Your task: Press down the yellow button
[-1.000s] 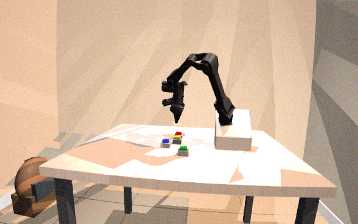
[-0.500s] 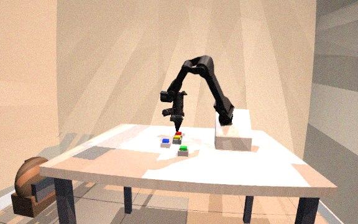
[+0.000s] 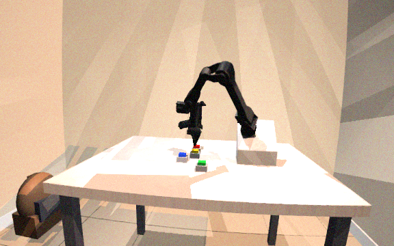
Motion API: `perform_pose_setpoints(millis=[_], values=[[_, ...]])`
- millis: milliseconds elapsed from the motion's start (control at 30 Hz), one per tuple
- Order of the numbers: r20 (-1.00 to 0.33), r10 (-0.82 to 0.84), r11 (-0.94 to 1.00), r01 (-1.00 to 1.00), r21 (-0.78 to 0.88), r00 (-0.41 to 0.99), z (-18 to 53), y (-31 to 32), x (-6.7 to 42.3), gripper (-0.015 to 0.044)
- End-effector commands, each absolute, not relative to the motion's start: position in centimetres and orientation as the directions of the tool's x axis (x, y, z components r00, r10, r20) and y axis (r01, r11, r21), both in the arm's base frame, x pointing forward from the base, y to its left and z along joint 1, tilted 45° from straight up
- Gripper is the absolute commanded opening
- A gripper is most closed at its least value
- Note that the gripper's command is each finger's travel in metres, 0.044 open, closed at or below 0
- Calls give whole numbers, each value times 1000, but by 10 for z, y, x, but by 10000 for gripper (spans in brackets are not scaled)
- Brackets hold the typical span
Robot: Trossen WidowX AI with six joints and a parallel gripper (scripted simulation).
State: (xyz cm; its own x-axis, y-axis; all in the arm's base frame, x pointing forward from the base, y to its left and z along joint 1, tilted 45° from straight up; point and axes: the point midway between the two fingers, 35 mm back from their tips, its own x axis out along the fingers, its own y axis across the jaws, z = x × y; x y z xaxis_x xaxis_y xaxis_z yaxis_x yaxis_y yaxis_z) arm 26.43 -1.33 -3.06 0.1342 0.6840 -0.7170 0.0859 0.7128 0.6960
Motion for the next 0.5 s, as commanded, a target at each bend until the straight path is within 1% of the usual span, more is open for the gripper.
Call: perform_pose_setpoints(millis=[0,467], values=[[-714,688,708,92,700,130,-36,-7,263,20],[-712,690,707,92,701,130,-51,8,266,20]])
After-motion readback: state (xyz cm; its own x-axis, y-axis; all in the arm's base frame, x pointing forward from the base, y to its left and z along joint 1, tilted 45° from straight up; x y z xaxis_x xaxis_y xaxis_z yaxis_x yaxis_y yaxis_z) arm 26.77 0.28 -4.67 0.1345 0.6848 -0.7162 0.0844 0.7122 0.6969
